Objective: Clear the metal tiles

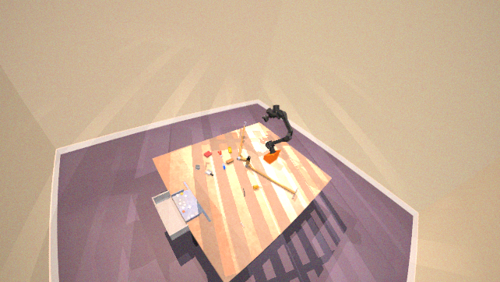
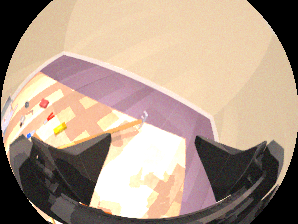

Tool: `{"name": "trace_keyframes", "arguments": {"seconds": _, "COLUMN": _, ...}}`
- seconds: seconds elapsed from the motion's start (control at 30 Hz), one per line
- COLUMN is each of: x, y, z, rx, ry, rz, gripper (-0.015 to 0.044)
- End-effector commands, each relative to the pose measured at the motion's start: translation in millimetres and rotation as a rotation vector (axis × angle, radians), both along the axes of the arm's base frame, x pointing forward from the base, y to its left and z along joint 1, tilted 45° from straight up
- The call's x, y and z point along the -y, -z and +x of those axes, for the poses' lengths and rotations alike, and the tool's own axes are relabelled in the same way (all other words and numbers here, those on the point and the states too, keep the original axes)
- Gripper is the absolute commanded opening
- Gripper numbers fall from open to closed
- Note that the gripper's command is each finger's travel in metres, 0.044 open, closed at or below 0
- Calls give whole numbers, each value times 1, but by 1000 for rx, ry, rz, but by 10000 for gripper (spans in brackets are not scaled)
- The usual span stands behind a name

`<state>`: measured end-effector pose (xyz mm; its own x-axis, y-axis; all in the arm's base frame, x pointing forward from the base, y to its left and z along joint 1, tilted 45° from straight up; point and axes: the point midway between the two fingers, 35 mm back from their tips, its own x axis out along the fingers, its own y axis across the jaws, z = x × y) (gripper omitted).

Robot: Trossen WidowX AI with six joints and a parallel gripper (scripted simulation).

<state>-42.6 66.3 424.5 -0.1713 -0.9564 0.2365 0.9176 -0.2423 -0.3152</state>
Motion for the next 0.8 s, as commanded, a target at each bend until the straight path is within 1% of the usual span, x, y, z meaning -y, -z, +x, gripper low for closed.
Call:
{"name": "trace_keyframes", "arguments": {"seconds": 0.0, "x": -8, "y": 20, "z": 3, "rx": 47, "ry": 2, "rz": 14, "gripper": 440}}
{"name": "trace_keyframes", "arguments": {"seconds": 0.23, "x": -11, "y": 29, "z": 4, "rx": 65, "ry": 3, "rz": 27, "gripper": 440}}
{"name": "trace_keyframes", "arguments": {"seconds": 0.77, "x": -11, "y": 29, "z": 4, "rx": 65, "ry": 3, "rz": 27, "gripper": 440}}
